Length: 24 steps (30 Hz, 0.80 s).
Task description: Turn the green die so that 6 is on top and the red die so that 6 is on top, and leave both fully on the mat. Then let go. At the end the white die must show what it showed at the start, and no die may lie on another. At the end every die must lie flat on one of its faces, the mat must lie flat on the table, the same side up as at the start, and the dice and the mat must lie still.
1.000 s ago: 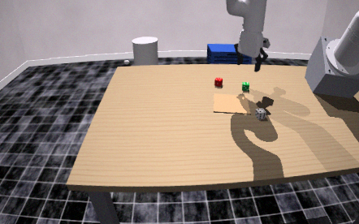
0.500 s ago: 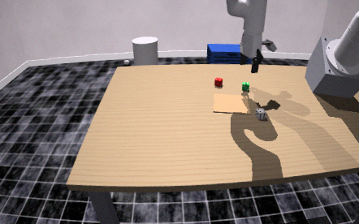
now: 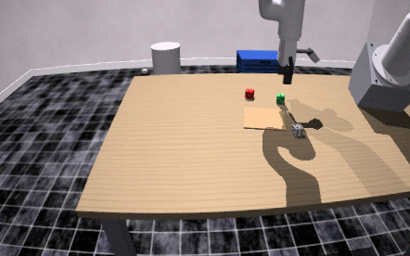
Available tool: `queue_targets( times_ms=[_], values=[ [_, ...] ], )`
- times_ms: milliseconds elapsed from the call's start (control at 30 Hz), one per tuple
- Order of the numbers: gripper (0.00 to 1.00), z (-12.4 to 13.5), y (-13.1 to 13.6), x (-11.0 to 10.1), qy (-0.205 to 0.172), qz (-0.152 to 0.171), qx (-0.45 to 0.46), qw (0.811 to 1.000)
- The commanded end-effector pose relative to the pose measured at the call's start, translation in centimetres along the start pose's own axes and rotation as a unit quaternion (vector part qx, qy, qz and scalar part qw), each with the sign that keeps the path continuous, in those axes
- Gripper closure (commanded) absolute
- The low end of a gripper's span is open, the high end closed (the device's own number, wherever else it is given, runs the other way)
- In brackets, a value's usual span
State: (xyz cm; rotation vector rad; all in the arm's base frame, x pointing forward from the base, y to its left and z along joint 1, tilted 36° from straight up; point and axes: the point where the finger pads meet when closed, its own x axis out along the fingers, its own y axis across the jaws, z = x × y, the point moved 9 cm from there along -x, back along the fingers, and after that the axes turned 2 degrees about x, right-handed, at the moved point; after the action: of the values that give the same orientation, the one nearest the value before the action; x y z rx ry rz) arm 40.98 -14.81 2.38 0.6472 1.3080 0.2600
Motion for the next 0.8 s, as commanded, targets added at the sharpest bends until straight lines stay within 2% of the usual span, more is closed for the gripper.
queue_targets(
  times_ms=[0, 133, 167, 767],
  values=[
    [0.0, 0.13, -0.05, 0.02, 0.005, 0.001, 0.038, 0.999],
    [0.0, 0.13, -0.05, 0.02, 0.005, 0.001, 0.041, 0.999],
    [0.53, 0.13, -0.05, 0.02, 0.005, 0.001, 0.041, 0.999],
    [0.53, 0.13, -0.05, 0.02, 0.005, 0.001, 0.041, 0.999]
  ],
)
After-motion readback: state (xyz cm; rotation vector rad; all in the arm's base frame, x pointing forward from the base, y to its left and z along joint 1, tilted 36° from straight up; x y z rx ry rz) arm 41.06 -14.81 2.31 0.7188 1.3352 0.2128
